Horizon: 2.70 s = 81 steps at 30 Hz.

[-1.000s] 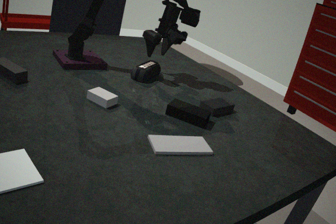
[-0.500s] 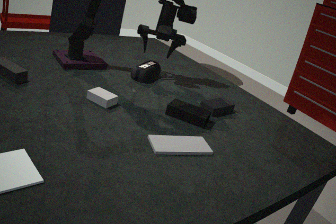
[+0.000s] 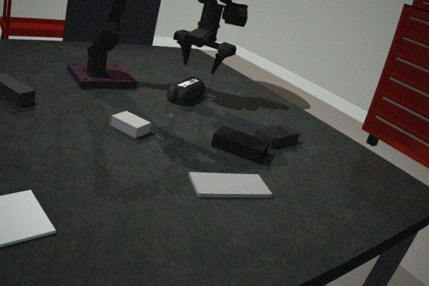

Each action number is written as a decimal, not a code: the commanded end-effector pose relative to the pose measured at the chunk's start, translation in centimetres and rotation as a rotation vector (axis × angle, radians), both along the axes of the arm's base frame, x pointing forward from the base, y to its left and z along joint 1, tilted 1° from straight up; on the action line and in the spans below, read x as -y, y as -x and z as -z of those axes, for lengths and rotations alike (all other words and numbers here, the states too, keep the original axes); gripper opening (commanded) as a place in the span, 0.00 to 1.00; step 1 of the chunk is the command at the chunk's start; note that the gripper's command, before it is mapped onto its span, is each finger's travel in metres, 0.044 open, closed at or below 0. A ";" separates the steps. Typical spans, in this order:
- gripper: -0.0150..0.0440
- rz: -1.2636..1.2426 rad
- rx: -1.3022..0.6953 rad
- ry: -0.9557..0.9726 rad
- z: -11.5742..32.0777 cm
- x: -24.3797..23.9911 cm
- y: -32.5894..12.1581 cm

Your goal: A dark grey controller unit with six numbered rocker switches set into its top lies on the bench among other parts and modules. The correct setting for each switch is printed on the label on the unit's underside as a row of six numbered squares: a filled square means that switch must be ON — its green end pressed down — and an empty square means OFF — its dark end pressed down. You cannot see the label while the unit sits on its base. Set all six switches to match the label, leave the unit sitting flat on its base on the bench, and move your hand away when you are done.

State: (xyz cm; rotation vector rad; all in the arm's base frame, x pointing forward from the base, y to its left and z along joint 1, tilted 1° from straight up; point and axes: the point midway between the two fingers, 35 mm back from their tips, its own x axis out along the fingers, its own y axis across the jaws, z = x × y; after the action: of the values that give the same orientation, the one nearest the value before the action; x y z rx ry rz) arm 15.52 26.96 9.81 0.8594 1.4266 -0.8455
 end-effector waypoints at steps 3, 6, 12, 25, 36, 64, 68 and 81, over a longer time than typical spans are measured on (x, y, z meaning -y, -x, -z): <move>1.00 0.013 0.008 -0.002 0.5 0.0 -0.1; 1.00 0.013 0.008 -0.002 1.0 0.0 -0.1; 1.00 0.013 0.008 -0.002 2.0 -0.1 -0.1; 1.00 0.011 0.007 -0.002 4.0 -0.1 0.0; 1.00 0.012 0.008 -0.002 5.7 0.0 0.0; 0.82 0.013 0.008 -0.001 5.5 0.1 0.0; 0.82 0.013 0.008 -0.001 5.2 0.1 -0.1; 0.82 0.013 0.008 -0.001 4.6 0.3 -0.2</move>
State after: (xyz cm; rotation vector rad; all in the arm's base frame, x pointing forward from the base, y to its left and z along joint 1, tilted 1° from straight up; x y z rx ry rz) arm 15.50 26.60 4.50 0.8651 1.4201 -0.8612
